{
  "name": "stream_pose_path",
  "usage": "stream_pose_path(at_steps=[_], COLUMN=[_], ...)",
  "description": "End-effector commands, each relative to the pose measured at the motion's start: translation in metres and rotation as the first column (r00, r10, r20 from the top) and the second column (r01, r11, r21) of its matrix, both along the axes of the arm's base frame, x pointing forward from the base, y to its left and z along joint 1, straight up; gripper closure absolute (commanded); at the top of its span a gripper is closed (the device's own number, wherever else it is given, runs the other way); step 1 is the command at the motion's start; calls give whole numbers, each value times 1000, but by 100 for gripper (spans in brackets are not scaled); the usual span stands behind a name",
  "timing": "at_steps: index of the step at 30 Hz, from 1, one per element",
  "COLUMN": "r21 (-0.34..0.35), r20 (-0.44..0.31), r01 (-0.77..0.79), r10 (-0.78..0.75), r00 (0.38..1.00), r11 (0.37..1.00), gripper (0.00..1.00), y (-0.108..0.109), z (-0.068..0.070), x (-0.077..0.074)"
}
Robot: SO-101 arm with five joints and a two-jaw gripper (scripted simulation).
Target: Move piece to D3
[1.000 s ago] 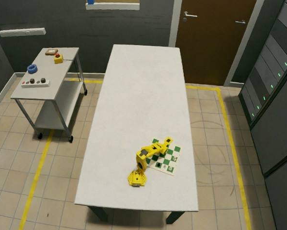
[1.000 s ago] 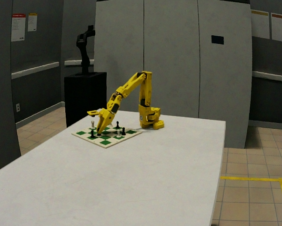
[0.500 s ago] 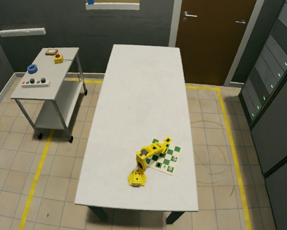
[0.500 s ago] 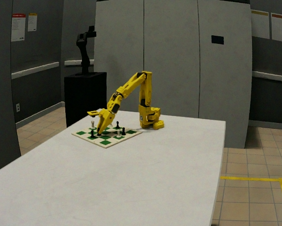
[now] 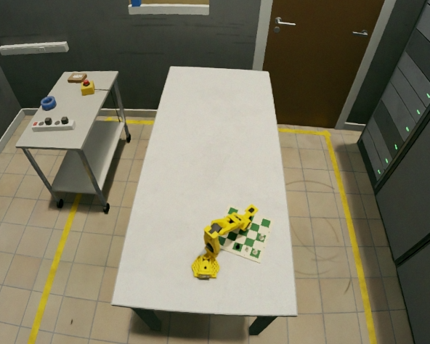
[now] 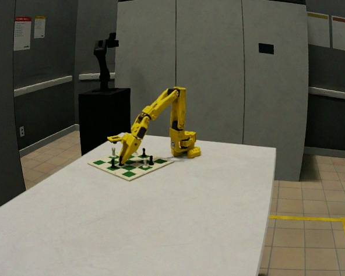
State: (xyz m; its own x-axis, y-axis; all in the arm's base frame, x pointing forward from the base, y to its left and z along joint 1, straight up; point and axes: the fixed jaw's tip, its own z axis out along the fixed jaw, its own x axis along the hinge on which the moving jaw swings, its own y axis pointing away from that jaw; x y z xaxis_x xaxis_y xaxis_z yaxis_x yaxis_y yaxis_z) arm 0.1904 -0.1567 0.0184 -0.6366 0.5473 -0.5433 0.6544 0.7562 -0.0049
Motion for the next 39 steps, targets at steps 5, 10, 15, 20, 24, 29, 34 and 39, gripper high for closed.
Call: stream_pose_path(at_steps=[5, 10, 15, 20, 24, 29, 34, 39], r21=[21, 21, 21, 21, 21, 20, 20, 20], r20=[-17, -17, -17, -17, -17, -17, -16, -16], r01=[2, 5, 5, 5, 5, 5, 5, 5], r10=[-2, -5, -5, -5, -5, -5, -5, -5], r00=[1000, 1000, 1000, 1000, 1000, 1000, 1000, 1000], r11=[1000, 1000, 1000, 1000, 1000, 1000, 1000, 1000], gripper=[91, 91, 91, 91, 91, 91, 91, 91], y=[4, 3, 3, 3, 3, 3, 4, 4], z=[-4, -3, -3, -2, -1, 3, 8, 14], x=[-3, -3, -3, -3, -3, -3, -3, -3])
